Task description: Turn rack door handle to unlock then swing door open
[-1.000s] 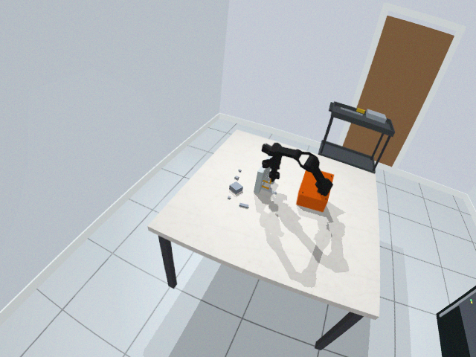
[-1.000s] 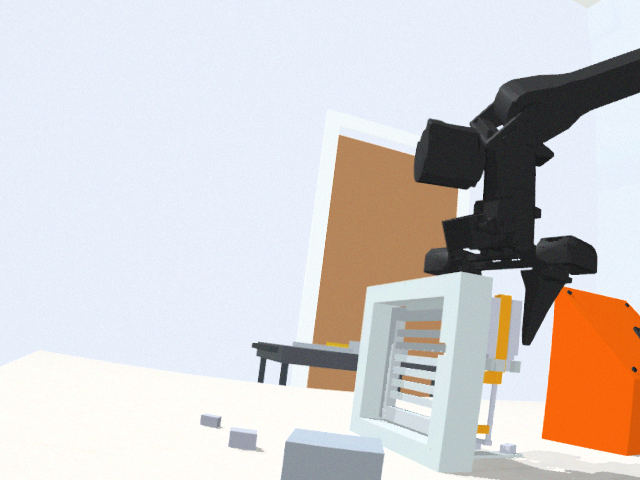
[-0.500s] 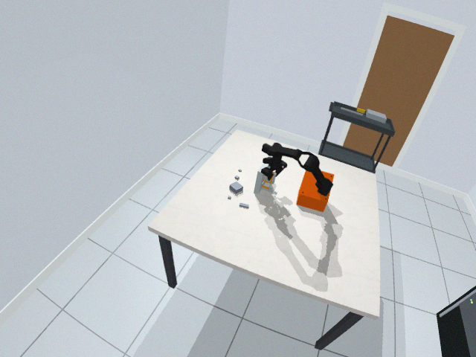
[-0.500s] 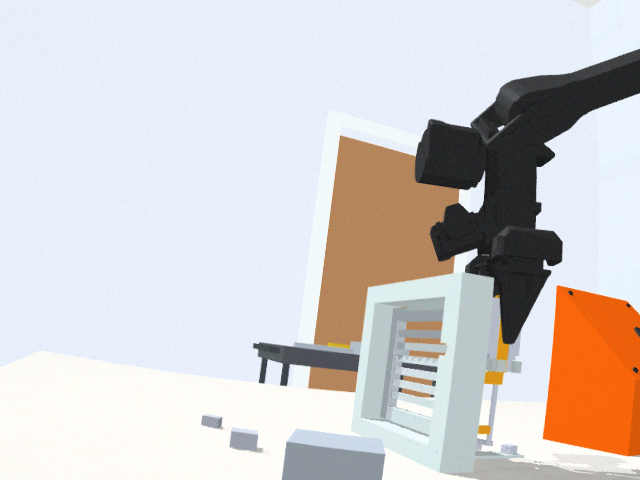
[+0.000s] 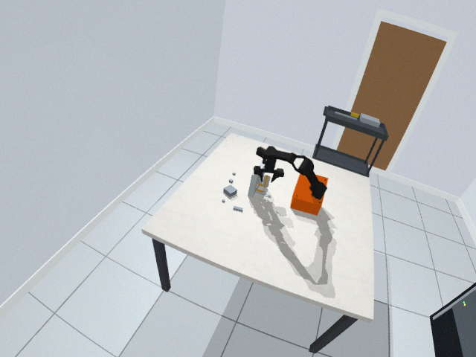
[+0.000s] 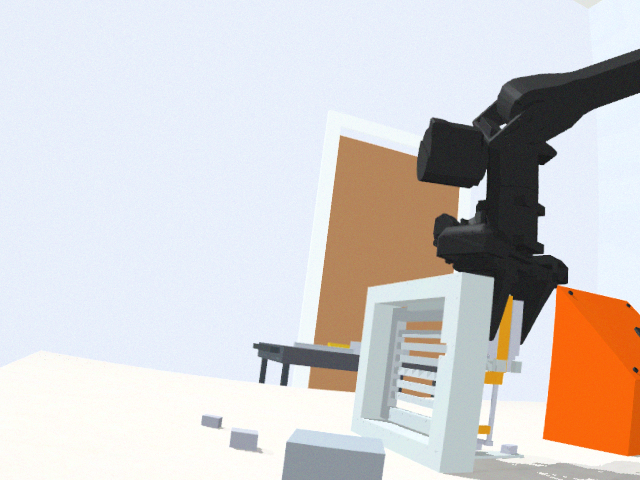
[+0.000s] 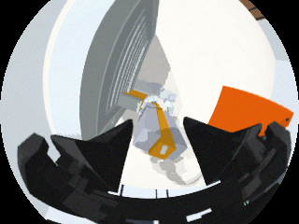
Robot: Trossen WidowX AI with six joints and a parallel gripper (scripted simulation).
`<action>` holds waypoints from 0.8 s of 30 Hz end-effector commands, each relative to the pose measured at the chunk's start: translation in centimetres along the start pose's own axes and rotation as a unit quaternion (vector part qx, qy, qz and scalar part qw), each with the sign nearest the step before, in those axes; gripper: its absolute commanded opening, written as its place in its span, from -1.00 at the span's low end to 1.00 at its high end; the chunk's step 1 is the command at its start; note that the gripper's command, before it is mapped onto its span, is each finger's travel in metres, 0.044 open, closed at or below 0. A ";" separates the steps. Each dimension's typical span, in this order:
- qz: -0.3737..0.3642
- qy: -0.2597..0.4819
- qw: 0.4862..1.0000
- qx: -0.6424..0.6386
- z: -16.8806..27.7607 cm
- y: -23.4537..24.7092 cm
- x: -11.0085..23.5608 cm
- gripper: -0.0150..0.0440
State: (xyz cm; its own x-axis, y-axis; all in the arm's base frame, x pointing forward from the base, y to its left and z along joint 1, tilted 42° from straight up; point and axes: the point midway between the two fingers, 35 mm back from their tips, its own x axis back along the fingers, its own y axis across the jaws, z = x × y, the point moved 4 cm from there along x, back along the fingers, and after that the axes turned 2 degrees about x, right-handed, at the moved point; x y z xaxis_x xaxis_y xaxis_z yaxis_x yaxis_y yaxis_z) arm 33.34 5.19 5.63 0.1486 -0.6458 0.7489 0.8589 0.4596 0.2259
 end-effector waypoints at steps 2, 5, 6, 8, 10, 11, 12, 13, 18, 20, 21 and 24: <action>-0.002 -0.003 0.994 -0.105 -0.2 0.1 -0.1 0.52; -0.002 -0.003 0.984 -0.179 -0.2 0.1 -0.1 0.52; -0.002 -0.003 0.979 -0.203 -0.2 0.1 -0.1 0.52; -0.003 -0.003 0.968 -0.252 -0.2 0.1 -0.1 0.52; -0.003 -0.003 0.959 -0.283 -0.2 0.1 -0.1 0.52; -0.003 -0.003 0.958 -0.287 -0.2 0.1 -0.1 0.52; -0.003 -0.003 0.958 -0.287 -0.2 0.1 -0.1 0.52; -0.003 -0.003 0.958 -0.287 -0.2 0.1 -0.1 0.52; -0.003 -0.003 0.958 -0.287 -0.2 0.1 -0.1 0.45; -0.003 -0.003 0.958 -0.287 -0.2 0.1 -0.1 0.40; -0.003 -0.003 0.958 -0.287 -0.2 0.1 -0.1 0.38; -0.003 -0.003 0.958 -0.287 -0.2 0.1 -0.1 0.31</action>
State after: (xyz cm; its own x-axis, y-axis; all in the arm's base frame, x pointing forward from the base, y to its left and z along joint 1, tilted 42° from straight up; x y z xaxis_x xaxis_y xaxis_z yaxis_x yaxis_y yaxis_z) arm 33.49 5.19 5.48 0.1431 -0.6457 0.7501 0.9880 0.0486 -0.1467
